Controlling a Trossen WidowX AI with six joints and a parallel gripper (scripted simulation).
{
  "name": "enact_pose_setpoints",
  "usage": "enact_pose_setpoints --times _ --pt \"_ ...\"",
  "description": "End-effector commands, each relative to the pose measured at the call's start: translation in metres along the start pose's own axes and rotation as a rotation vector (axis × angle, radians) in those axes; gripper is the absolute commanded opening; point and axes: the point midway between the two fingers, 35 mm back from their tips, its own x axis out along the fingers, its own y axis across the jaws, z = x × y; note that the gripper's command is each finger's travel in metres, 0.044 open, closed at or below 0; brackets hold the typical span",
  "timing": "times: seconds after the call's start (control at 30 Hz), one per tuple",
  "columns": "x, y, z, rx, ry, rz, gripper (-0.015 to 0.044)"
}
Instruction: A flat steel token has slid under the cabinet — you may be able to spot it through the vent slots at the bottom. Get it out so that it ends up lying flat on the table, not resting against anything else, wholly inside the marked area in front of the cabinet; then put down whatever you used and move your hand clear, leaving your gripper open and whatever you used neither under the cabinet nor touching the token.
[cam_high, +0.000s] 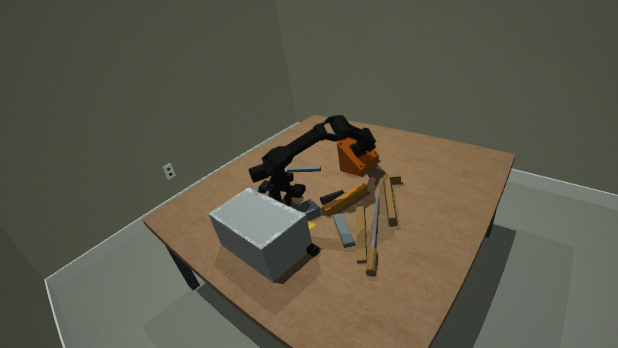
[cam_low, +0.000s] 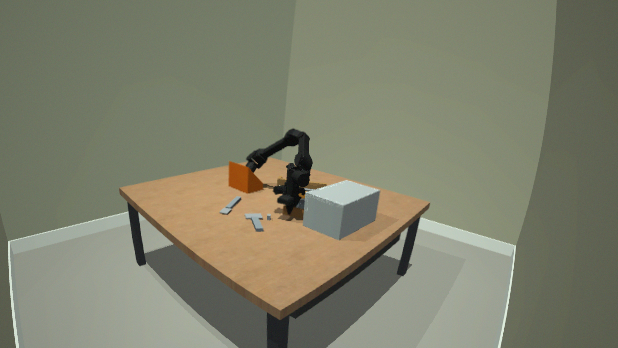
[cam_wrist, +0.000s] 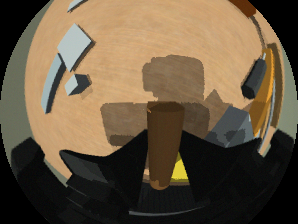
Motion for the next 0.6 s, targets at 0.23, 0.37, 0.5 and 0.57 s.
enact_pose_setpoints --times 0.23,0.37,0.5,0.57 --pt "0.001 -0.005 0.003 -0.002 0.001 -0.004 0.0000" --pt "0.001 -0.005 0.007 -0.002 0.001 -0.004 0.0000" --pt "0.001 -0.005 0.011 -0.002 0.000 -0.004 0.0000" --pt "0.001 -0.005 0.013 -0.002 0.000 -0.004 0.0000"
